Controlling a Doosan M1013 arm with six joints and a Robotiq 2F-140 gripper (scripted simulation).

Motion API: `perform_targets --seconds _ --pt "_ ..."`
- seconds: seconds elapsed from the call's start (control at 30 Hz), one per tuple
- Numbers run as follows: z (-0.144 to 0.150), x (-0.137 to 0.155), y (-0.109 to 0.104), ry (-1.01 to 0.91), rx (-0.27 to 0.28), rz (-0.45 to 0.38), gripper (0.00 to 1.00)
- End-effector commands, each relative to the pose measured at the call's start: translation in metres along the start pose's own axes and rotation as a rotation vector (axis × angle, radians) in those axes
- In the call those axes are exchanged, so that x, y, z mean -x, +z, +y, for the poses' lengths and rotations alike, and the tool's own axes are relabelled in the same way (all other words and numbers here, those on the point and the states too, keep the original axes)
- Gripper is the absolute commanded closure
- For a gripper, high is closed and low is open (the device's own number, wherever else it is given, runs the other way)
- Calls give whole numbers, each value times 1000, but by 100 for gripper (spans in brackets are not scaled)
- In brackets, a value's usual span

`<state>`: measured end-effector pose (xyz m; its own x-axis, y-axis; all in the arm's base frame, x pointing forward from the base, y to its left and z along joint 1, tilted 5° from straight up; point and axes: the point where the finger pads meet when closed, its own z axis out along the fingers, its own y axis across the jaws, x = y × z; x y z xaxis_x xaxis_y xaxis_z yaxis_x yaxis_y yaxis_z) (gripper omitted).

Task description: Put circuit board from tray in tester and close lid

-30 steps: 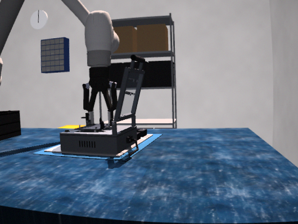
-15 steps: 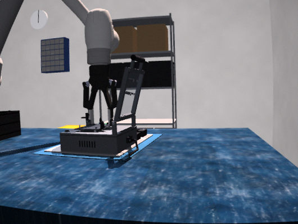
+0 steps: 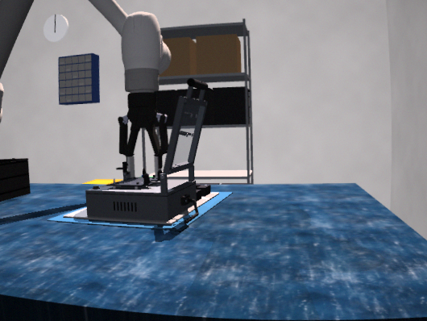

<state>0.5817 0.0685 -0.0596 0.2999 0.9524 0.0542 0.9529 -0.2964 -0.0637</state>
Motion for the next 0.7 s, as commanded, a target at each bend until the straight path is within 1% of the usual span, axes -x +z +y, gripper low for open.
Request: perform_targets --seconds 0.0,0.27,0.33,0.67 --pt "0 0 -2 0 0 0 54" --pt "0 0 -14 0 0 0 54" --pt "0 0 -14 0 0 0 54" --pt "0 0 -41 0 0 0 54"
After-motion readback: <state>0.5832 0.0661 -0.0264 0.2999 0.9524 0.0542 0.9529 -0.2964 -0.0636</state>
